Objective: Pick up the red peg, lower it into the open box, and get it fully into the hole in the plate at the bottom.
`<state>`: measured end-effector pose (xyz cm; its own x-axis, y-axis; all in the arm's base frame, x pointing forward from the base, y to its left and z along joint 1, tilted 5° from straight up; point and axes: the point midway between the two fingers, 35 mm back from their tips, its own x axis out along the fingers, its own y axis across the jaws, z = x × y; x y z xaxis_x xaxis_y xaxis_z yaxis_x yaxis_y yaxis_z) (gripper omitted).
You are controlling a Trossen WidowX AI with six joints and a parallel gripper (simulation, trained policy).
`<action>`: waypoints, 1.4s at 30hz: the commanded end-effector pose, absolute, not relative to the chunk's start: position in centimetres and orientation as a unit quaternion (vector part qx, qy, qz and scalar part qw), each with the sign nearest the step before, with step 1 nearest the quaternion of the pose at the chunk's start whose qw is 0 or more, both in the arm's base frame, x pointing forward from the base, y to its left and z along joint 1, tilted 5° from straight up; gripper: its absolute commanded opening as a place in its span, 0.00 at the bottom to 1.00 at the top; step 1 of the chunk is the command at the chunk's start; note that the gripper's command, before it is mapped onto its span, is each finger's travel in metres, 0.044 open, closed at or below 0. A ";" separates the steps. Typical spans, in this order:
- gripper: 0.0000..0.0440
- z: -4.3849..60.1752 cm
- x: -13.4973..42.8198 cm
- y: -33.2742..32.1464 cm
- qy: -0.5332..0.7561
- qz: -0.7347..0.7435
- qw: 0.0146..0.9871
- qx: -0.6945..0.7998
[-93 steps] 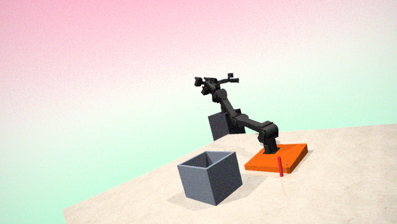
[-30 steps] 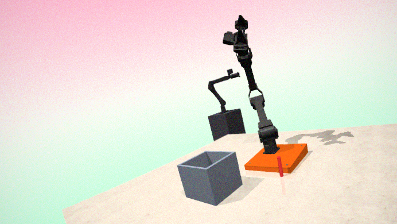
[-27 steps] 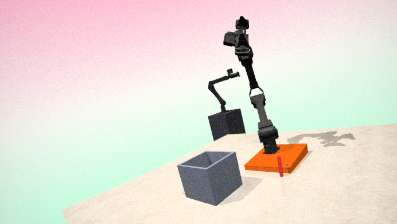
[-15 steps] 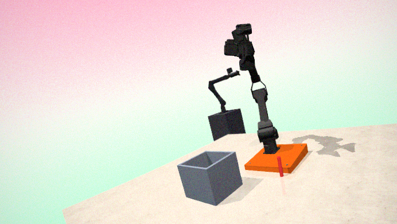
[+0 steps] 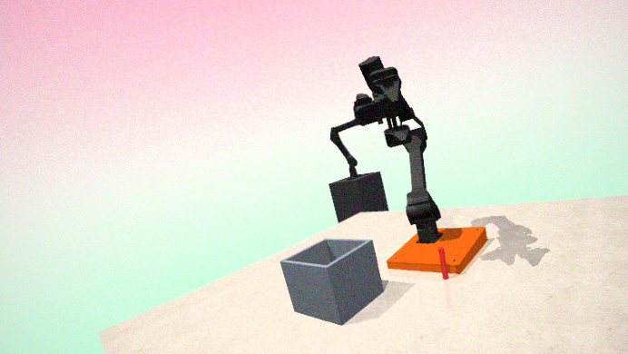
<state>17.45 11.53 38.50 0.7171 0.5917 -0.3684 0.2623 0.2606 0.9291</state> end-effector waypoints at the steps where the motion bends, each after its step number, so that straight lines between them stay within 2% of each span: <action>1: 0.99 35.4 18.6 11.8 0.403 0.068 0.691 0.596; 16: 1.00 26.0 20.0 11.7 0.532 -0.087 0.613 0.577; 32: 1.00 18.6 17.6 12.3 0.645 -0.231 0.508 0.522; 42: 1.00 15.2 16.2 12.8 0.671 -0.305 0.481 0.474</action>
<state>16.79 12.86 16.42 -0.0375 0.3844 -0.9224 0.9252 0.3621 0.1133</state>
